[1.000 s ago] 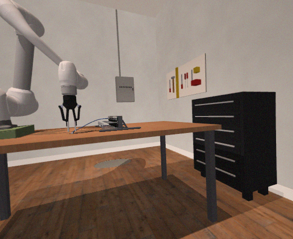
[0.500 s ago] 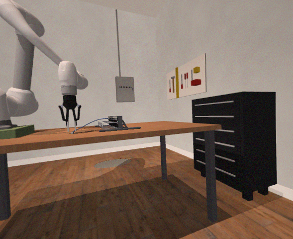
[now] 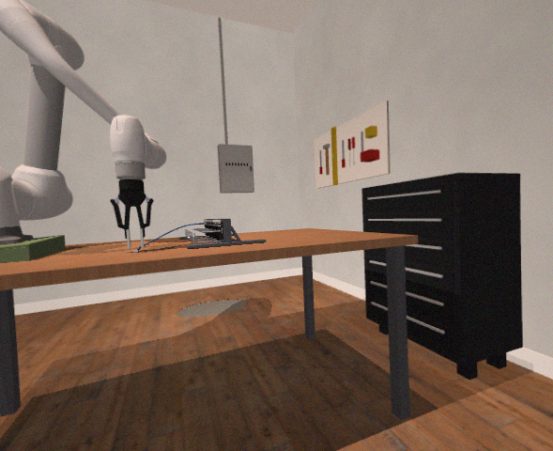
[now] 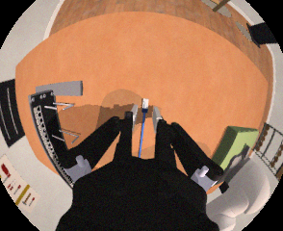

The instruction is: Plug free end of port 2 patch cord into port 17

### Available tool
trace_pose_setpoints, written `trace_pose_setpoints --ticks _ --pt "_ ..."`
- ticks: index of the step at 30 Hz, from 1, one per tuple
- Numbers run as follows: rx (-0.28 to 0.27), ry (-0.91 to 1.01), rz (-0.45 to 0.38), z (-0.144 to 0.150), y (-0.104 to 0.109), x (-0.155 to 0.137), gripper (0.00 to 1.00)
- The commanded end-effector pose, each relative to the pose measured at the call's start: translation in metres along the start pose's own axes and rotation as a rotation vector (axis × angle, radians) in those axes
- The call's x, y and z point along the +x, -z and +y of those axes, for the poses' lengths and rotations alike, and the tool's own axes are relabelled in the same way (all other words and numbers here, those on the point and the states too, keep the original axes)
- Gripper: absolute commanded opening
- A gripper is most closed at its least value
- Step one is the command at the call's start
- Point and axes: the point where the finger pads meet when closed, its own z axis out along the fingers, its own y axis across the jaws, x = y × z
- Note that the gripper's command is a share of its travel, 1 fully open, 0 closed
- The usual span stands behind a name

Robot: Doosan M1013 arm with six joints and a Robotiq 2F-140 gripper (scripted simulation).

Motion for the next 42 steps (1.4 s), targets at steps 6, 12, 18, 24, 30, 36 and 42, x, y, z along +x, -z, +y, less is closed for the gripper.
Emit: trace_pose_setpoints --ticks 6,12,18,24,30,36,42 --pt "-0.002 0.002 0.001 0.0019 -0.0015 0.0005 0.22" --pt "-0.002 0.002 0.001 0.0019 -0.0024 0.0005 0.22" --pt "-0.002 0.002 0.001 0.0019 -0.0034 0.0005 0.22" --pt "-0.002 0.002 0.001 0.0019 -0.0053 0.0005 0.22" --pt "-0.002 0.002 0.001 0.0019 -0.0074 0.0005 0.22" --pt "-0.002 0.002 0.001 0.0019 -0.0088 0.0005 0.22" --pt "-0.002 0.002 0.001 0.0019 -0.0107 0.0005 0.22"
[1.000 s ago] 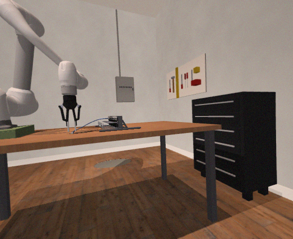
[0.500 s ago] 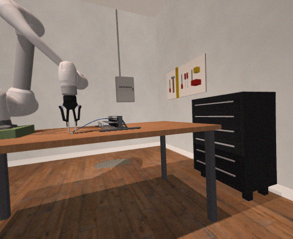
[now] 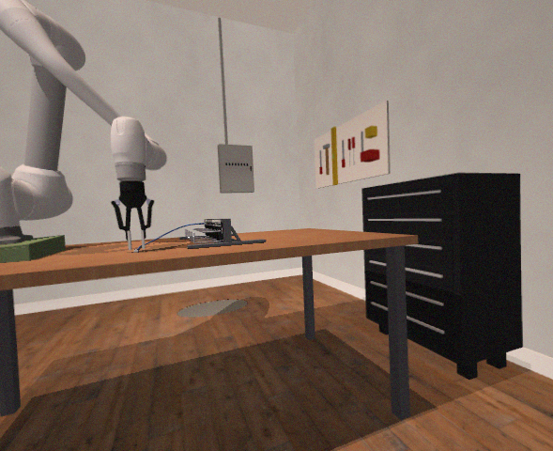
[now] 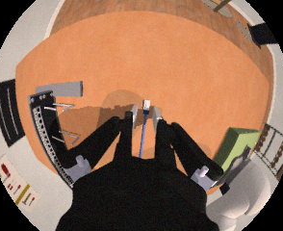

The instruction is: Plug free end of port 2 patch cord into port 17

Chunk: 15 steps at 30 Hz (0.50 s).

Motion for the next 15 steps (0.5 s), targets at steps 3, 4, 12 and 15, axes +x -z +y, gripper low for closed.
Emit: trace_pose_setpoints --ticks 3,4,12,15 --pt "-0.008 0.001 -0.002 0.0049 -0.0061 -0.001 0.22" --pt "-0.008 0.001 -0.002 0.0049 -0.0063 -0.001 0.22" --pt "-0.008 0.001 -0.002 0.0049 -0.0072 -0.001 0.22" --pt "-0.008 0.001 -0.002 0.0049 -0.0074 -0.001 0.22"
